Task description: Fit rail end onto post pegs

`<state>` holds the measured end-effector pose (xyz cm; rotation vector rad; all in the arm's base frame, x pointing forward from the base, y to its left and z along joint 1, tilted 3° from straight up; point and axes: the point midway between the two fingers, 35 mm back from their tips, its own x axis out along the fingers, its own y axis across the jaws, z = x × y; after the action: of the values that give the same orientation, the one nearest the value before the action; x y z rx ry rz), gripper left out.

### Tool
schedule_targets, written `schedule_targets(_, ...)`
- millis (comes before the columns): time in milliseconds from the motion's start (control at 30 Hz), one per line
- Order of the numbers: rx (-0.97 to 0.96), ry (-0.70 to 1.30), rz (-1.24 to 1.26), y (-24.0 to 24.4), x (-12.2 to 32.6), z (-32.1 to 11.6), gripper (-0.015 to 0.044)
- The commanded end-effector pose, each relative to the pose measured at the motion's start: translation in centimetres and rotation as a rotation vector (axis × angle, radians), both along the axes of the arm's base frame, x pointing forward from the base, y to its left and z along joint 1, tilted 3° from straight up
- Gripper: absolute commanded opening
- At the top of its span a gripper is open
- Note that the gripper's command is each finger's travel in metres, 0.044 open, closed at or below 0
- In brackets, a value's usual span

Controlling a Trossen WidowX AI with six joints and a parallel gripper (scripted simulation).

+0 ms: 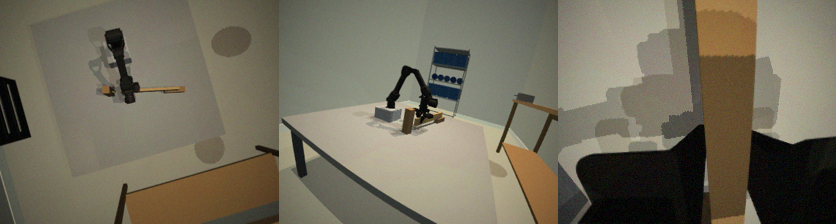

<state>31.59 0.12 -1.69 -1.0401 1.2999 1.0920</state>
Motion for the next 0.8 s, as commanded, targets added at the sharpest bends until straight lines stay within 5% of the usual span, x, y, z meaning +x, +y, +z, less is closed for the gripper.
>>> schedule_targets(0,0.003,-0.011,0.001,0.02,0.31,0.47,0.0000)
schedule_targets(767,0.003,-0.011,0.001,0.02,0.29,0.75,0.0000)
